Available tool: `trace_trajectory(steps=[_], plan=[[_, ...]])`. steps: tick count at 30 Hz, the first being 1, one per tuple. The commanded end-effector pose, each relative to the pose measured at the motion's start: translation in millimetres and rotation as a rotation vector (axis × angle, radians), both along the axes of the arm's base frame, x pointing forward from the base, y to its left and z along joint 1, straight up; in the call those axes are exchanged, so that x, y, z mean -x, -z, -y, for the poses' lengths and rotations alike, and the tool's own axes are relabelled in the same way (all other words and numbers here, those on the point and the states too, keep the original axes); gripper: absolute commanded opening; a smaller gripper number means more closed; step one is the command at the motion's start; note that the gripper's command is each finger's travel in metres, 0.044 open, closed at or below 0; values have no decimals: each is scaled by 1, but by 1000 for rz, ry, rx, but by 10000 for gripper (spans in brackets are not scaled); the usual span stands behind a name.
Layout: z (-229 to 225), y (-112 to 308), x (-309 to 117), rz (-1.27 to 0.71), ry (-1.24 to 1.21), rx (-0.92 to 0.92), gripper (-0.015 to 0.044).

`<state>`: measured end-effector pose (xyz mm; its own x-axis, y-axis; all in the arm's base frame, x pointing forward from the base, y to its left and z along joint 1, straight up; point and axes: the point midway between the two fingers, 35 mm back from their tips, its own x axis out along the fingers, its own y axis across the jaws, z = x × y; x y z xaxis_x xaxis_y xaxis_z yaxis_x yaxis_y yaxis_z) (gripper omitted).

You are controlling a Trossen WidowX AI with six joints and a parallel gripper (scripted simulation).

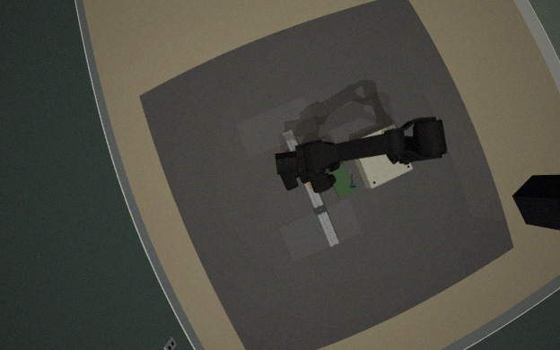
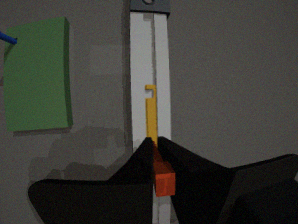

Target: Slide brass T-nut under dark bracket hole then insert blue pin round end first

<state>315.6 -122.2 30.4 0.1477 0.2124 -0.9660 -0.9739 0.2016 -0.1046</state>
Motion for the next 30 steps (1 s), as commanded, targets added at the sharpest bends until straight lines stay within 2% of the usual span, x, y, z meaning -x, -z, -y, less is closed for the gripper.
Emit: trace_trajectory(steps=[1,20,30], plan=[[1,0,-2,-8,7,1,-150],[1,0,-4,-40,6,-5,-150],[-17,0,-6,-34,0,-8,-150]])
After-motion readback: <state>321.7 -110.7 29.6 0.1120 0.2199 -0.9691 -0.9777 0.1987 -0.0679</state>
